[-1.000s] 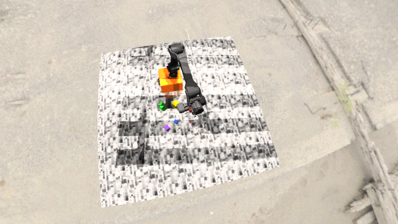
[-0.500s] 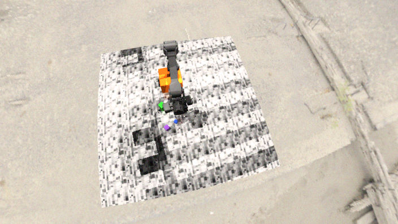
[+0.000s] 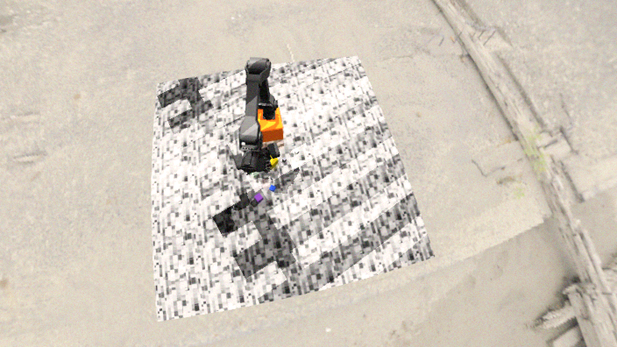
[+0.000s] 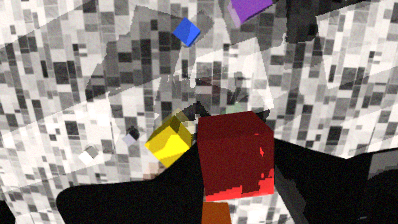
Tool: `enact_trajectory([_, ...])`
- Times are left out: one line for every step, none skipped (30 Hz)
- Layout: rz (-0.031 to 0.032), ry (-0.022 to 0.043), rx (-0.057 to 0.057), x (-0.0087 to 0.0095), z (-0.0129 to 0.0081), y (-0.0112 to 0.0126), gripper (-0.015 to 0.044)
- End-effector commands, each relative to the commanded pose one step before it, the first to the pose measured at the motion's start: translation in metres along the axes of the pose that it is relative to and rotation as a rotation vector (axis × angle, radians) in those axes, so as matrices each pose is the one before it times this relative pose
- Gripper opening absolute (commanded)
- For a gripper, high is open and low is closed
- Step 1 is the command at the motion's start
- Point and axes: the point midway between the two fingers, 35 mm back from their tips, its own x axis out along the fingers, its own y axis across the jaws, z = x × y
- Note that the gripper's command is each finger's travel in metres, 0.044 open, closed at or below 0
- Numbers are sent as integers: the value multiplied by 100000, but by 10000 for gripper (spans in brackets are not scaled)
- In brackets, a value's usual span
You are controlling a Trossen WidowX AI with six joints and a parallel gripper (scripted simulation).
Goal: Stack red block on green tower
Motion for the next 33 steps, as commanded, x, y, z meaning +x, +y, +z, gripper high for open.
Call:
enact_trajectory([-490,122,9,40,-1622,-1431,0])
enact_trajectory([-18,58,-22,23,-377,-314,0])
enact_trajectory([0,73,-120,23,-389,-276,0])
enact_trajectory([2,75,-123,25,-402,-273,0])
enact_trajectory([5,76,-123,26,-406,-264,0])
enact_trajectory([7,76,-123,28,-408,-254,0])
enact_trajectory([10,77,-123,29,-411,-244,0])
enact_trajectory([12,76,-121,30,-407,-231,0])
enact_trajectory([11,58,-93,24,-313,-171,0])
enact_trajectory([7,35,-56,15,-189,-100,0])
enact_trajectory([3,12,-19,5,-63,-33,0])
enact_trajectory([0,0,0,0,0,0,0])
enact_trajectory([0,0,0,115,2,-4,0])
enact_trajectory([0,1,0,345,4,-10,0])
enact_trajectory([0,2,0,515,-2,-9,0])
enact_trajectory([0,2,0,342,-6,-2,0])
enact_trajectory([0,1,0,114,-3,0,0])
enact_trajectory([0,0,0,0,0,0,0])
enact_trajectory([0,0,0,100,5,-4,0])
enact_trajectory([0,0,0,209,10,-7,0])
enact_trajectory([0,0,0,275,11,-7,0])
enact_trajectory([0,1,0,358,11,-7,0])
enact_trajectory([1,2,0,462,8,-4,0])
enact_trajectory([1,2,0,451,1,2,0])
enact_trajectory([2,3,0,461,-5,7,0])
enact_trajectory([2,3,0,396,-10,10,0])
enact_trajectory([1,2,0,250,-9,9,0])
enact_trajectory([0,1,0,64,-4,3,0])
enact_trajectory([0,0,0,-24,0,0,0])
enact_trajectory([0,0,0,-24,0,0,0])
enact_trajectory([0,0,0,-15,0,0,0])
enact_trajectory([0,0,0,0,0,0,0])
enact_trajectory([0,0,0,0,0,0,0])
